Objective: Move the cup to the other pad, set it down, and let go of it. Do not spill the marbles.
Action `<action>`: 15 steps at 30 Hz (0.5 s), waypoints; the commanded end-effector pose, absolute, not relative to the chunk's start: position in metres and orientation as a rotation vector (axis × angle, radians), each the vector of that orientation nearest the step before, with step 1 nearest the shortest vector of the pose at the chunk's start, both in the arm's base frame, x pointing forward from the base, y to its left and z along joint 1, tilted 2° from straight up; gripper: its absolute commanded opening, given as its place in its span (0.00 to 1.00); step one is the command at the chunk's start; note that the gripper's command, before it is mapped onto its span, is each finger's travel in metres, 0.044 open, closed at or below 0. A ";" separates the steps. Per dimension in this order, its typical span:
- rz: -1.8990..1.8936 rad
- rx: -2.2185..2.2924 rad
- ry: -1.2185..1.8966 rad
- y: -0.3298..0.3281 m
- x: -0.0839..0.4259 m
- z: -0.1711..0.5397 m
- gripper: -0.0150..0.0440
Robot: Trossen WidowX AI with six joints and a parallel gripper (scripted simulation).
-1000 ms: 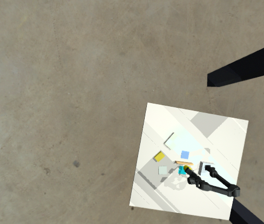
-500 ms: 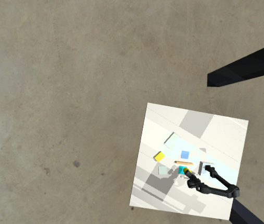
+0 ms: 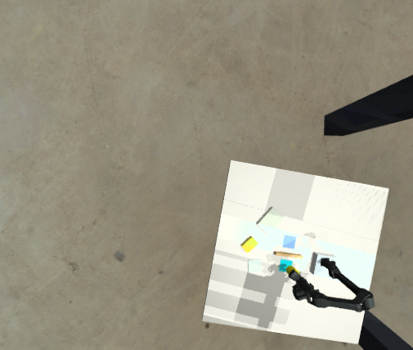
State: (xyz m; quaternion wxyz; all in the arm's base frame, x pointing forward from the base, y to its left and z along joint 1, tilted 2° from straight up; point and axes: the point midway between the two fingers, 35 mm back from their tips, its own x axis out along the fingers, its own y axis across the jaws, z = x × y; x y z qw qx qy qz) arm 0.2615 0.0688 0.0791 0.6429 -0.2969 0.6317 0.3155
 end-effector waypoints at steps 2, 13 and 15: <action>0.718 -0.669 1.438 0.073 0.263 0.079 0.25; 0.718 -0.669 1.438 0.074 0.264 0.063 0.25; 0.718 -0.669 1.438 0.075 0.264 0.060 0.25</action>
